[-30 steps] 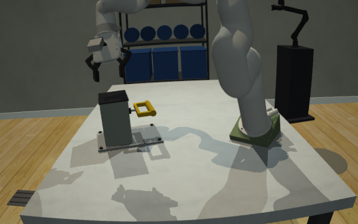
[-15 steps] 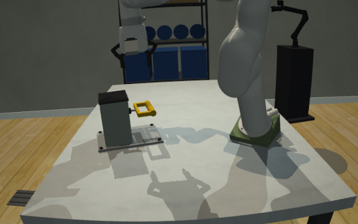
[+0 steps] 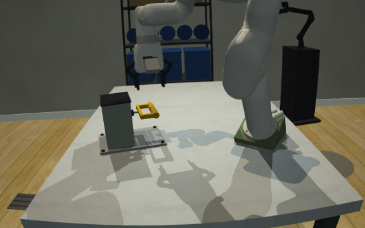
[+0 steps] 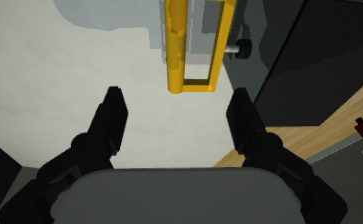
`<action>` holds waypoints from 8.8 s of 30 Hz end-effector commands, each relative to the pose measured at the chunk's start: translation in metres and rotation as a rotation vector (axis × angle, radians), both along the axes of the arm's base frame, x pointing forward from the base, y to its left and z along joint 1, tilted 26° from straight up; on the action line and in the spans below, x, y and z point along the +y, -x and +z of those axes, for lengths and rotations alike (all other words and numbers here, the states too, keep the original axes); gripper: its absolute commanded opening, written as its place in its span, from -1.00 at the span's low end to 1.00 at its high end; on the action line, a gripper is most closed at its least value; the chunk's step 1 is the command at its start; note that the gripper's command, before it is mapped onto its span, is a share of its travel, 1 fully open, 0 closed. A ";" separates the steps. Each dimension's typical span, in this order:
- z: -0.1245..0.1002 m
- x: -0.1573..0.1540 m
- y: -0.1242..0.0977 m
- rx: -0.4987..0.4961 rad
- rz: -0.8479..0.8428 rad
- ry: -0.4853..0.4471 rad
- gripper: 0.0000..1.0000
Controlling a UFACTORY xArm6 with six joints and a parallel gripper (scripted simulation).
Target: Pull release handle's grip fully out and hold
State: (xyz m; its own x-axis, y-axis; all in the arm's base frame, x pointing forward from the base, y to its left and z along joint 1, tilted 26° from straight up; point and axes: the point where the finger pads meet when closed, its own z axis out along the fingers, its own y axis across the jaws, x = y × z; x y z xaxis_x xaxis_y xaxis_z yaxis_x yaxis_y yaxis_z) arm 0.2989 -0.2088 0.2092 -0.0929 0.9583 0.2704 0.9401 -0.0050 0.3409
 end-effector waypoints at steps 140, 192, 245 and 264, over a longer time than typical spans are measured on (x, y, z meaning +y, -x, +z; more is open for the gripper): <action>-0.045 0.017 -0.015 -0.010 0.012 -0.001 0.01; -0.048 0.017 -0.017 -0.010 0.012 -0.001 0.01; -0.080 0.027 -0.029 -0.010 0.012 -0.001 0.01; -0.083 0.029 -0.030 -0.010 0.012 -0.001 0.01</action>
